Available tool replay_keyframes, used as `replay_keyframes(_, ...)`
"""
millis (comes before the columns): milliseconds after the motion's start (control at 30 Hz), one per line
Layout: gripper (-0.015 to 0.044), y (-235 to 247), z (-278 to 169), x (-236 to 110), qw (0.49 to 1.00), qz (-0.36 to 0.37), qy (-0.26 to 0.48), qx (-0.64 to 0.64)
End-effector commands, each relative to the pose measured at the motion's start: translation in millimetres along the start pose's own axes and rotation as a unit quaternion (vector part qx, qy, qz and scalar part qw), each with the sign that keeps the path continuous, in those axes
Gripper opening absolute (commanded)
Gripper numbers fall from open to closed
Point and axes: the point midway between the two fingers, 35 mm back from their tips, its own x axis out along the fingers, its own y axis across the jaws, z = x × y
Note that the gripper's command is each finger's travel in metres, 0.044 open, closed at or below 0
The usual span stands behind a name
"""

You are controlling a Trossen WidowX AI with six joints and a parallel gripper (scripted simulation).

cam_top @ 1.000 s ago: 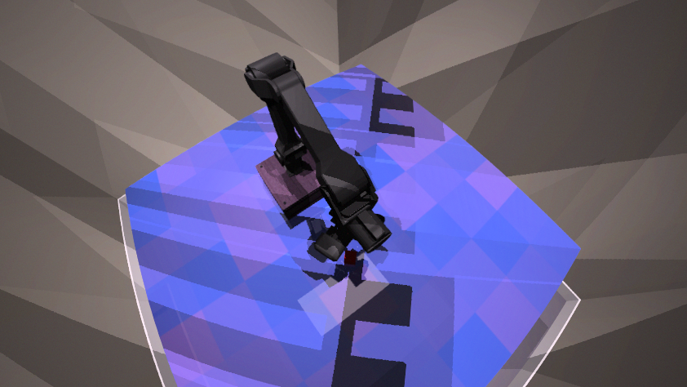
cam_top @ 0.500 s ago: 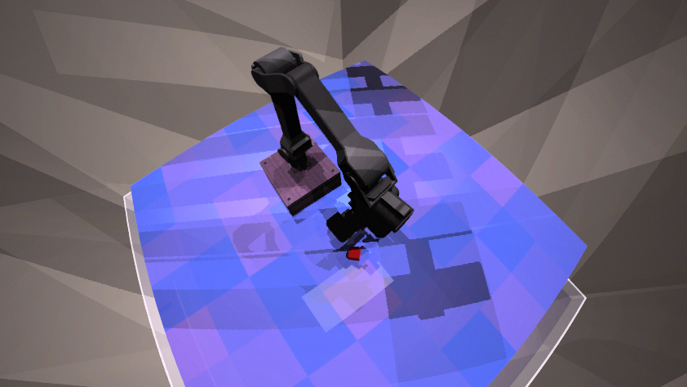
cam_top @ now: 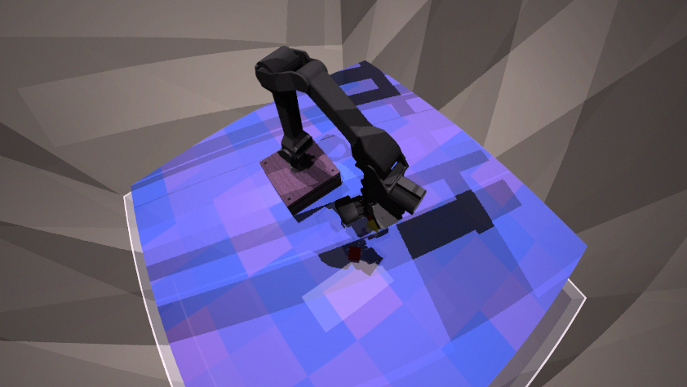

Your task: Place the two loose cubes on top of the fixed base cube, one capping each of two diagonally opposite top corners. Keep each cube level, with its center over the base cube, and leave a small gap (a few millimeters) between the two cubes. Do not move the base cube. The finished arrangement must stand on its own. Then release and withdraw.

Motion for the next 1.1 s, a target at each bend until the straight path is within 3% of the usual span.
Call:
replay_keyframes(0, 0.0105, 8, -5, 3, 0.999, -0.005, 0.0, 0.038)
replay_keyframes(667, 0.0105, 20, -12, 6, 0.996, -0.006, -0.001, 0.089)
replay_keyframes(1067, 0.0105, 19, -11, 31, 0.996, -0.006, -0.001, 0.092)
